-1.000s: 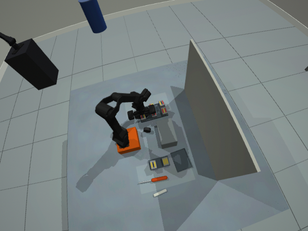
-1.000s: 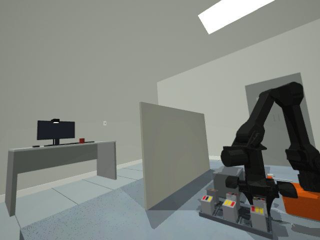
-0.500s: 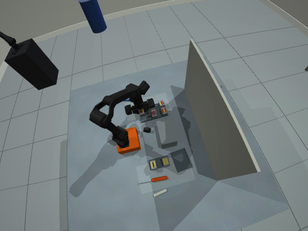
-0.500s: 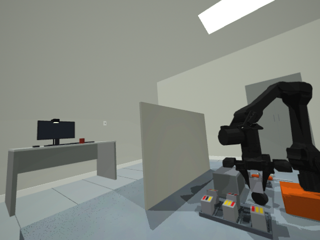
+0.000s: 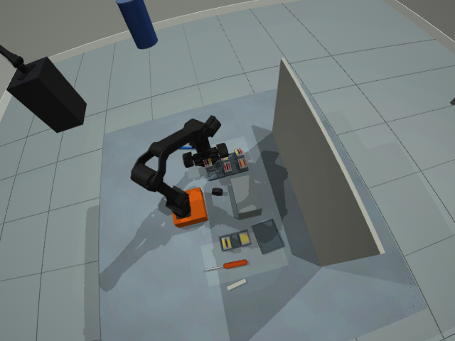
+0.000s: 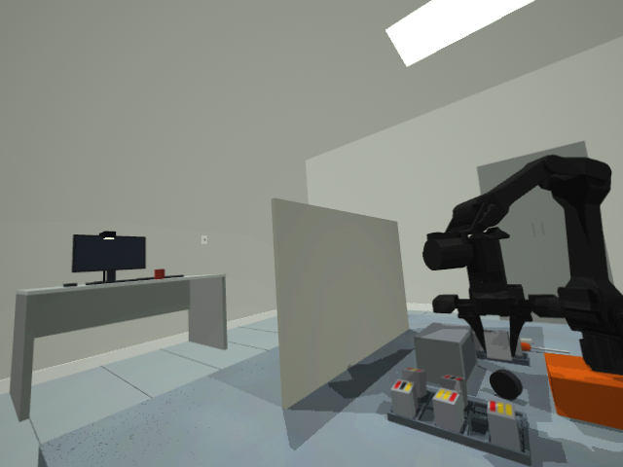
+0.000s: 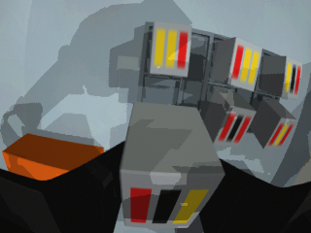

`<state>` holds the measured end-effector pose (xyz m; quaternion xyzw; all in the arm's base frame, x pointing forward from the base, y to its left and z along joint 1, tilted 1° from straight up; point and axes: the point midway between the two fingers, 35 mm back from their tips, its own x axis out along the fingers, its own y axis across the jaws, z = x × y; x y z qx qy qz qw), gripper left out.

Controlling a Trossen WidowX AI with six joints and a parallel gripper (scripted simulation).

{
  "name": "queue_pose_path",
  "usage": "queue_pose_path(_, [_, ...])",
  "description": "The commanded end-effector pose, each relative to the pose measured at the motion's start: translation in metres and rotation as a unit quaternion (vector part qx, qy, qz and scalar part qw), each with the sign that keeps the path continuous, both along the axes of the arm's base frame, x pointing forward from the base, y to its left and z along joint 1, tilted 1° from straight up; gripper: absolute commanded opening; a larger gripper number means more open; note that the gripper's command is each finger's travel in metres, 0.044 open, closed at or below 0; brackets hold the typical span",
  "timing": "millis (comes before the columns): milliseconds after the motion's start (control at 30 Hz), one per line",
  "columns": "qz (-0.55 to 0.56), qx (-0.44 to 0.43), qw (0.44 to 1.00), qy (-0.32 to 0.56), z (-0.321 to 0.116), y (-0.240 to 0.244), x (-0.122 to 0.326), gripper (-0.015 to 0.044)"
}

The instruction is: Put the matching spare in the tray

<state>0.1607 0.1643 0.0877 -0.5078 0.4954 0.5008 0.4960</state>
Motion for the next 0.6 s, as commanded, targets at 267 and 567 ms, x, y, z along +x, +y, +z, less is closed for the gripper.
queue_pose_path(267, [0.001, 0.004, 1.0, -0.008, 0.056, -0.008, 0.0, 0.0])
queue_pose_path(567, [0.001, 0.004, 1.0, -0.008, 0.06, -0.016, 0.022, 0.0])
